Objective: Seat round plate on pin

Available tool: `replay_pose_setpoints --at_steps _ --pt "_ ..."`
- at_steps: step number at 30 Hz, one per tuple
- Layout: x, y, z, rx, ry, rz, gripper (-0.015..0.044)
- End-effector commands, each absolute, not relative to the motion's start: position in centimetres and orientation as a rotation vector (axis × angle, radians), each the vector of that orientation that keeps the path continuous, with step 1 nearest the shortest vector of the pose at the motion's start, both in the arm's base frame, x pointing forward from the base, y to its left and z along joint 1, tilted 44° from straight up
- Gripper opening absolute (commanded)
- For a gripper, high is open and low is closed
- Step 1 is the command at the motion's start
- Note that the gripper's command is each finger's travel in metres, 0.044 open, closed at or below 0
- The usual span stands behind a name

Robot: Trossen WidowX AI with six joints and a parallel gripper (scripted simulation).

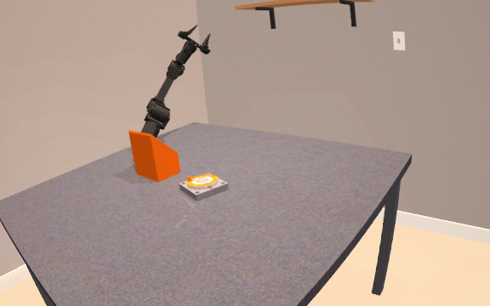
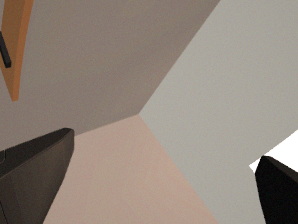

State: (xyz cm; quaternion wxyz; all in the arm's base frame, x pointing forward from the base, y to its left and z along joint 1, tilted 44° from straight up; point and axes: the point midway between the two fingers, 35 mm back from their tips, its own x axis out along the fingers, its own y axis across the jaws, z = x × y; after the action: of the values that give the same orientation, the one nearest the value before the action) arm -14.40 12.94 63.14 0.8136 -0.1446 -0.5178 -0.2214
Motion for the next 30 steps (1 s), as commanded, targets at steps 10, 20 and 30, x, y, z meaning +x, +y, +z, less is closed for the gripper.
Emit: replay_pose_setpoints --at_steps 10,20,30 --pt "-0.5 3.6 62.7 -0.282 -0.701 -0.469 0.0137" --pt "17.3 -7.6 54.2 -0.143 -0.175 -0.357 0.0000" --pt "29.1 -12.8 38.6 0.020 0.308 -0.174 0.0000"
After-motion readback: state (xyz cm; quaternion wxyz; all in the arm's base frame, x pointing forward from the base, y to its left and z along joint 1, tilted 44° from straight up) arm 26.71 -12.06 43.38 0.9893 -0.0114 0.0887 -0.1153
